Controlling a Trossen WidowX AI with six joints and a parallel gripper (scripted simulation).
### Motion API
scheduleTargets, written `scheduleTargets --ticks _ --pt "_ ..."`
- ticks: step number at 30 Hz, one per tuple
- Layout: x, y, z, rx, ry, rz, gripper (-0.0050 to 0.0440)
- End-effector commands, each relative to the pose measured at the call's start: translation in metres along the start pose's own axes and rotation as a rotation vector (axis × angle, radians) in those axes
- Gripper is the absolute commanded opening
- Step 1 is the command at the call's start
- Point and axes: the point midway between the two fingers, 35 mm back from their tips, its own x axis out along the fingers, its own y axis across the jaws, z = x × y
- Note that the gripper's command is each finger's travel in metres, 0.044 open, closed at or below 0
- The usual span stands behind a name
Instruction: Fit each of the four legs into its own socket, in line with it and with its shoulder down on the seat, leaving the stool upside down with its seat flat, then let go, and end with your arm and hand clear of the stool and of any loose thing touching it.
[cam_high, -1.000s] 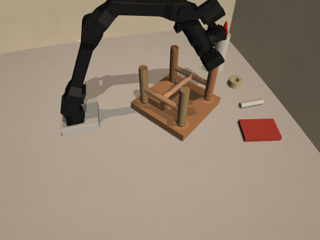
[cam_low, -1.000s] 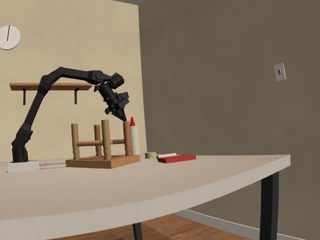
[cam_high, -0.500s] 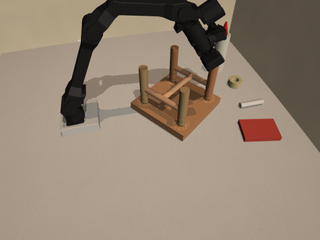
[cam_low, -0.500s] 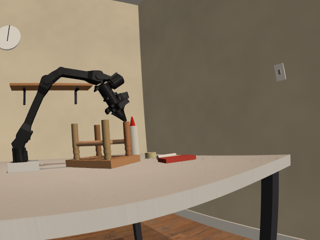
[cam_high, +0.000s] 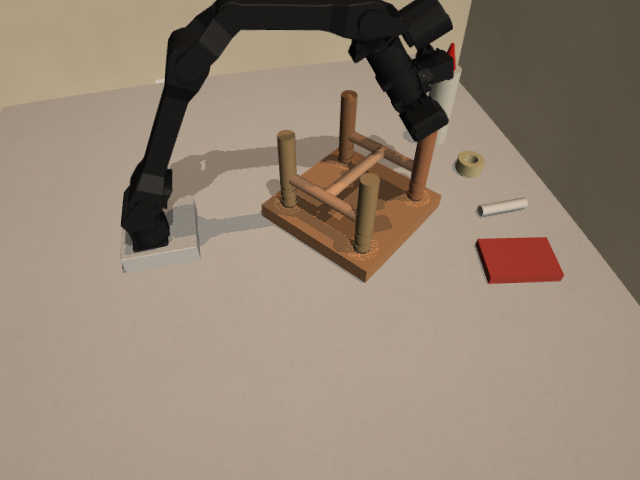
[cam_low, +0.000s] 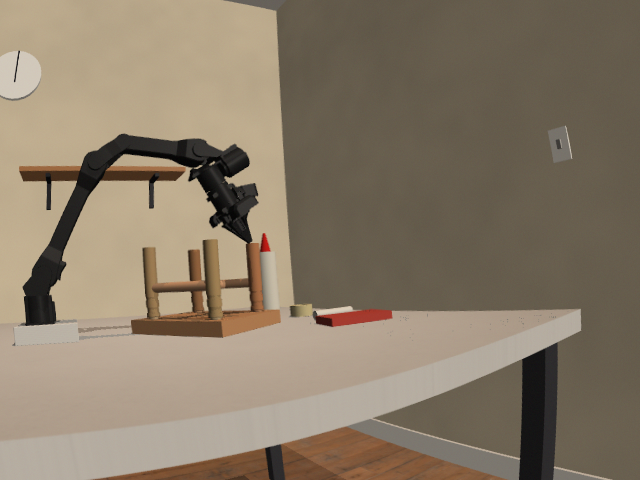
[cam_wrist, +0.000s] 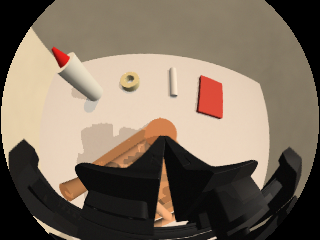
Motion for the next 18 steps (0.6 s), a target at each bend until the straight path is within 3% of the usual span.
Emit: scheduleTargets --ticks 1,18 --pt "-0.004 0.0 0.006 0.001 -0.009 0.001 0.0" --pt "-0.02 0.001 0.011 -0.001 -0.017 0.001 0.0"
